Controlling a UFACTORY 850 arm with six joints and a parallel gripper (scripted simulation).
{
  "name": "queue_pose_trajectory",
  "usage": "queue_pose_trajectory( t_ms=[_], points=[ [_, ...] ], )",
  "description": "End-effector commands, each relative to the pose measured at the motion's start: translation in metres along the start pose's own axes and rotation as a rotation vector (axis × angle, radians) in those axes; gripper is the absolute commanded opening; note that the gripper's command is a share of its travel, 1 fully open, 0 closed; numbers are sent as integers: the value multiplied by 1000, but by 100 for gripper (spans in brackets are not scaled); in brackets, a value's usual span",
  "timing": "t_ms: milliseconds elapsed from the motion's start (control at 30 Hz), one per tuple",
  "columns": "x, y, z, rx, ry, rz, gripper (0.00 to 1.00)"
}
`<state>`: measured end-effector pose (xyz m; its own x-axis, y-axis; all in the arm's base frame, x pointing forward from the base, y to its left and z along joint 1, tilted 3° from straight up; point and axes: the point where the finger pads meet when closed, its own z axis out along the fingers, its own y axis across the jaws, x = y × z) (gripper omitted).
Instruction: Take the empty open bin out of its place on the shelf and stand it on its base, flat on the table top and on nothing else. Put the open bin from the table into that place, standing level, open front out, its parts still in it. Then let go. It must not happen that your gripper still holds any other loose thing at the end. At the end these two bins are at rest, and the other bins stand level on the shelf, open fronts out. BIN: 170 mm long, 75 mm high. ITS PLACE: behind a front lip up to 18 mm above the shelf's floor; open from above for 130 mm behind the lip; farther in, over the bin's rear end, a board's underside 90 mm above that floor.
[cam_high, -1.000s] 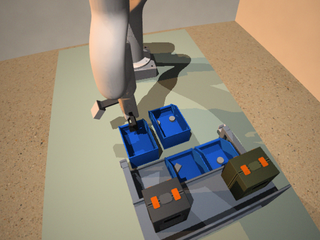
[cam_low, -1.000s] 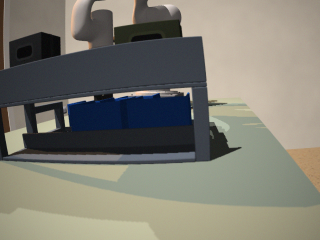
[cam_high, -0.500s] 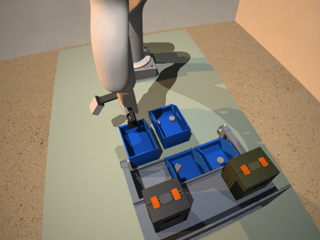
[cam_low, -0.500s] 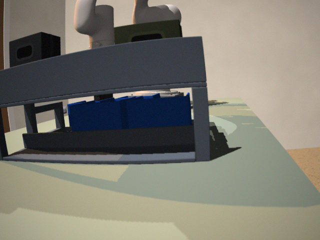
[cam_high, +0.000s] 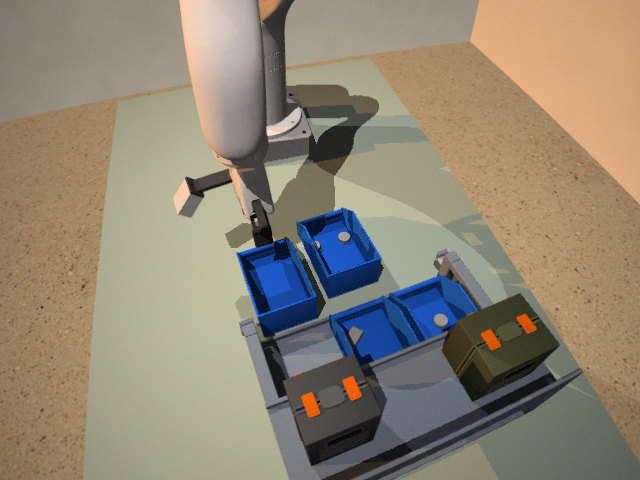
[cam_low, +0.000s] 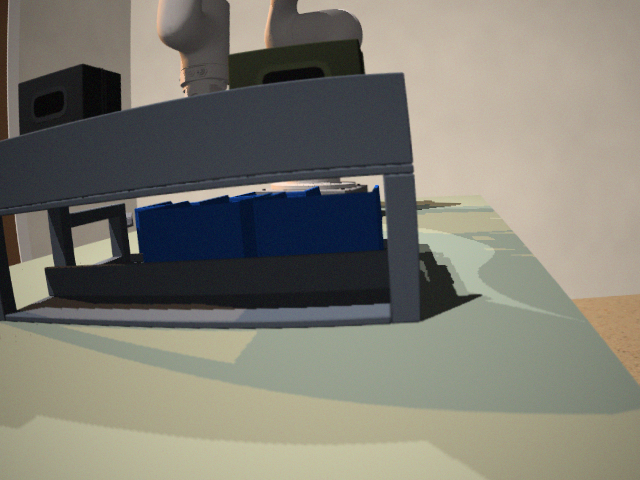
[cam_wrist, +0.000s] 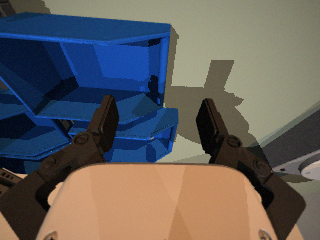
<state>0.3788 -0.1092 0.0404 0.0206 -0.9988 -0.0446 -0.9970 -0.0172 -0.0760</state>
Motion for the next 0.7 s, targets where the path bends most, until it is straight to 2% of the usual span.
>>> queue_pose_trajectory(
  t_ms=[0, 400, 433, 667],
  points=[
    [0, -2, -13, -68, -16, 2, 95],
    [1, -2, -20, -68, -16, 2, 95],
    [1, -2, -20, -68, -16, 2, 0],
    [1, -2, -20, -68, -16, 2, 0]
  ],
)
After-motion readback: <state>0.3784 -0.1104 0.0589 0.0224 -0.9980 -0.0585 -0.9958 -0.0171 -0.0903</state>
